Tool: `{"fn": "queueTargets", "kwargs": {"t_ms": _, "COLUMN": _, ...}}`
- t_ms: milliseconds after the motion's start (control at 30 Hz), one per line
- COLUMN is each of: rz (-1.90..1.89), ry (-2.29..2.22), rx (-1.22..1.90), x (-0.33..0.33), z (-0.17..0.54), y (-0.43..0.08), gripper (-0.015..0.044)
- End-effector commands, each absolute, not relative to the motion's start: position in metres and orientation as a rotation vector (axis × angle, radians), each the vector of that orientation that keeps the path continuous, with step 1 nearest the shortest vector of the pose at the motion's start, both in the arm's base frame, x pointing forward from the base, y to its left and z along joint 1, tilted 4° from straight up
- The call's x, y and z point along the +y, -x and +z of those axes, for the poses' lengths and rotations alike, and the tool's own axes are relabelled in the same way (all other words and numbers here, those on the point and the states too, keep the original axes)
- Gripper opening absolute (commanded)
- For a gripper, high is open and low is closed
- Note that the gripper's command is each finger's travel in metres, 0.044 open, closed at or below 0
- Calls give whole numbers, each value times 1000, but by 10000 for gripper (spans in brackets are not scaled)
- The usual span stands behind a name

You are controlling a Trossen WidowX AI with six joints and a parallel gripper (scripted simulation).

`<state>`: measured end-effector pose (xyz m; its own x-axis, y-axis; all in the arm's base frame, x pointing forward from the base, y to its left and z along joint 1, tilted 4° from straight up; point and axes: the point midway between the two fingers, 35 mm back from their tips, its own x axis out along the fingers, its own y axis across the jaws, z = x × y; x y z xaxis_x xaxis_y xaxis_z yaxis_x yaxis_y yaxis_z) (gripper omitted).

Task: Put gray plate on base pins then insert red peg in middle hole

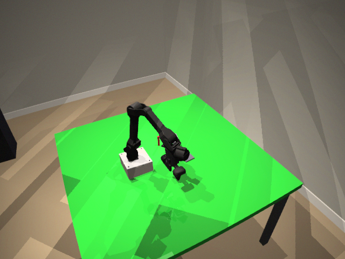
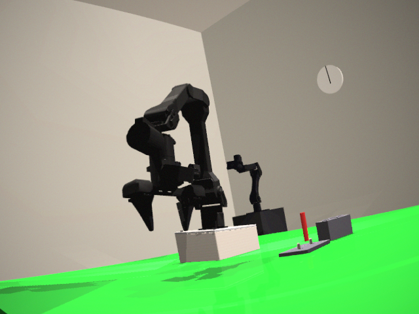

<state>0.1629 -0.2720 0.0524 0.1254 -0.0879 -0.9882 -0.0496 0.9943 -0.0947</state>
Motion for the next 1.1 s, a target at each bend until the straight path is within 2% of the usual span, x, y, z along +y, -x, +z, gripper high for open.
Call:
{"fn": "queueTargets", "kwargs": {"t_ms": 0, "rz": 644, "ry": 735, "rx": 1377, "x": -278, "z": 63, "y": -166, "gripper": 440}}
{"fn": "queueTargets", "kwargs": {"t_ms": 267, "rz": 1037, "ry": 1089, "rx": 1217, "x": -279, "z": 68, "y": -166, "gripper": 440}}
{"fn": "queueTargets", "kwargs": {"t_ms": 767, "rz": 1043, "ry": 1095, "rx": 1214, "x": -278, "z": 68, "y": -168, "gripper": 440}}
{"fn": "queueTargets", "kwargs": {"t_ms": 1067, "rz": 1054, "ry": 1130, "rx": 1197, "x": -193, "z": 81, "y": -267, "gripper": 440}}
